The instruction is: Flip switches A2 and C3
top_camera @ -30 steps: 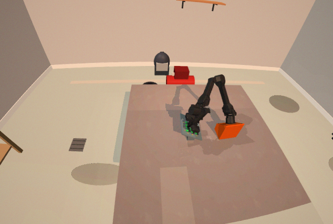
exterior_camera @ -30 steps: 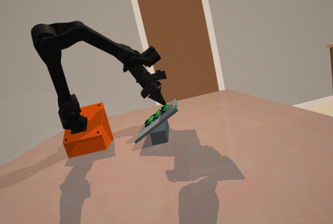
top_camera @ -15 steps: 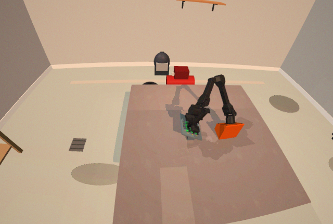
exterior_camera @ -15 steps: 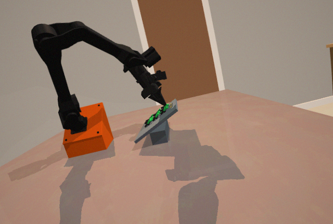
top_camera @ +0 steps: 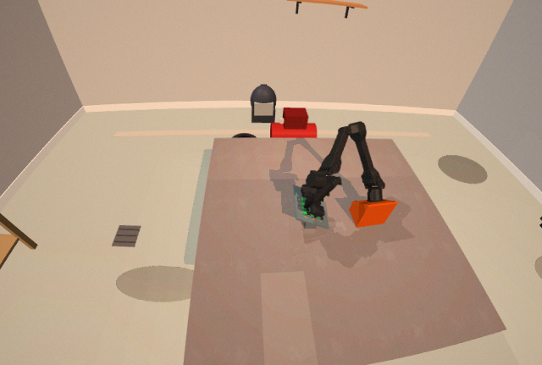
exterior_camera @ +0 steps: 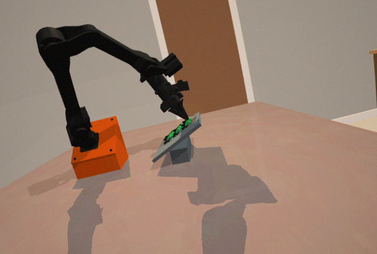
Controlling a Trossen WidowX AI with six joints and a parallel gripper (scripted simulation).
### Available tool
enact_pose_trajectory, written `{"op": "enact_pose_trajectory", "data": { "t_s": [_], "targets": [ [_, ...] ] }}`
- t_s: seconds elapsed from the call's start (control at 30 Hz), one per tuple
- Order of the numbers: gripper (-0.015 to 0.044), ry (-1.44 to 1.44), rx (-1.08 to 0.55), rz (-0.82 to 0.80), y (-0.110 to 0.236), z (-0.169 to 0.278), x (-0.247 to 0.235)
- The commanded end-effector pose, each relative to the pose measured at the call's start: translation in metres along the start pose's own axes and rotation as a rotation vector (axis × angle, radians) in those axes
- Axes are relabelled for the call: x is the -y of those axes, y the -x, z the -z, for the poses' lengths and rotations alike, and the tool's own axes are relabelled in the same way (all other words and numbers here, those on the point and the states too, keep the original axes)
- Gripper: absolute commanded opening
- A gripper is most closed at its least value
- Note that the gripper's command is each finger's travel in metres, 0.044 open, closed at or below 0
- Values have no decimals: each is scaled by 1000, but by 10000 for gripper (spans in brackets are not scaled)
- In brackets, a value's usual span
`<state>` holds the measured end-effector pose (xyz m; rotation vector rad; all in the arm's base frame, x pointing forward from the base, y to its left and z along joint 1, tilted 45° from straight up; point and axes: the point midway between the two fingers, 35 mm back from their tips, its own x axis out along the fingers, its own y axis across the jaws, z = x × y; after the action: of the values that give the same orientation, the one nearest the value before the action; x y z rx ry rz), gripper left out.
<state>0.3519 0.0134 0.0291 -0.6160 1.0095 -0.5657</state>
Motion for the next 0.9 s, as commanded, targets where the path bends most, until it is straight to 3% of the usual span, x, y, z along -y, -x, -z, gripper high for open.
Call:
{"op": "enact_pose_trajectory", "data": {
  "t_s": [0.0, 0.33, 0.53, 0.7, 0.87],
  "targets": [
    [0, 5, -3, -5, -1, 1, -1],
    [0, 5, -3, -5, -2, 1, -1],
    [0, 5, 20, -8, 60, 3, -2],
    [0, 5, 21, -8, 63, 5, -1],
    [0, -1, 22, -11, 64, 51, 9]
  ]
}}
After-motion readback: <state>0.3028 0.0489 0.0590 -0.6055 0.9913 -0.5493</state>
